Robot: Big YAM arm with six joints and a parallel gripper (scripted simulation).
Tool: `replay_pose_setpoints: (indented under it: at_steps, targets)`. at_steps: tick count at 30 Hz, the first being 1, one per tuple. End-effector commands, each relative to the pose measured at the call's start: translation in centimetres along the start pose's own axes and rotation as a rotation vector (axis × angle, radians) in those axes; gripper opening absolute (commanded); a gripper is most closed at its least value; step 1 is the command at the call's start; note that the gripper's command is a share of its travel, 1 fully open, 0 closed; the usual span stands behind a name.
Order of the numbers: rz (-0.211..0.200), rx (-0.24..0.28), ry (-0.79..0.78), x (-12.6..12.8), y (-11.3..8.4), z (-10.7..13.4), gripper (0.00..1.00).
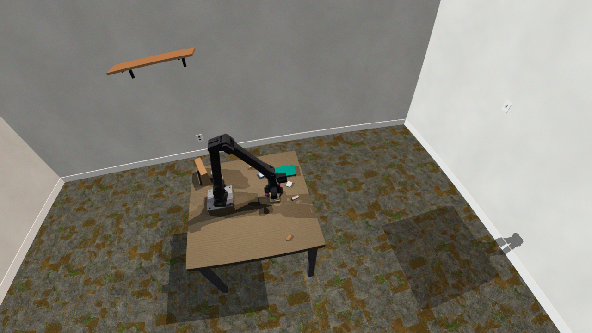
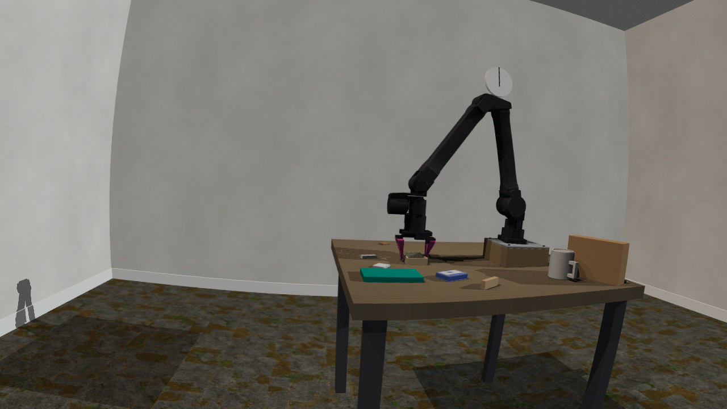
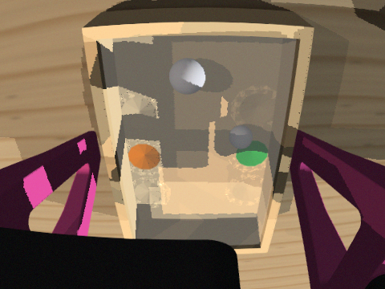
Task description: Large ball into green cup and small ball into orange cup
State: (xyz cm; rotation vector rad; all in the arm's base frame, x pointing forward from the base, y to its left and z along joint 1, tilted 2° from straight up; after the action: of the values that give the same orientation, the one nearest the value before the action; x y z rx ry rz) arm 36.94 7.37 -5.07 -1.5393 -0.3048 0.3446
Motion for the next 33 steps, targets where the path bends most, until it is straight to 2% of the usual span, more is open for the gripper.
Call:
replay_pose_setpoints:
  at_steps: [1,14,15,33]
  targets:
    - [-0.007,-0.004,-0.018,0.43,0.32,0.03,0.86]
    - [-0.002,-0.003,-0.018,0.30,0.34,0.05,0.86]
    - [-0.002,-0.003,-0.018,0.30,0.34,0.06,0.69]
    - [-0.001,-0.003,-0.018,0.29,0.34,0.06,0.69]
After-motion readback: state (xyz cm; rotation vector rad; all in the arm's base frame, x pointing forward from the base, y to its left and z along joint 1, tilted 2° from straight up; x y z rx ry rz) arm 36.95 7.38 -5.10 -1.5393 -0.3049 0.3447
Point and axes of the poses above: the point where the finger pads meet when closed, its own y axis out along the fingers, its own x axis across the jaws, z = x × y, the point moved 2 cm from there along -y, back along the fingers, and after that the axes turned 15 degrees about -y, right-handed, at the moved point
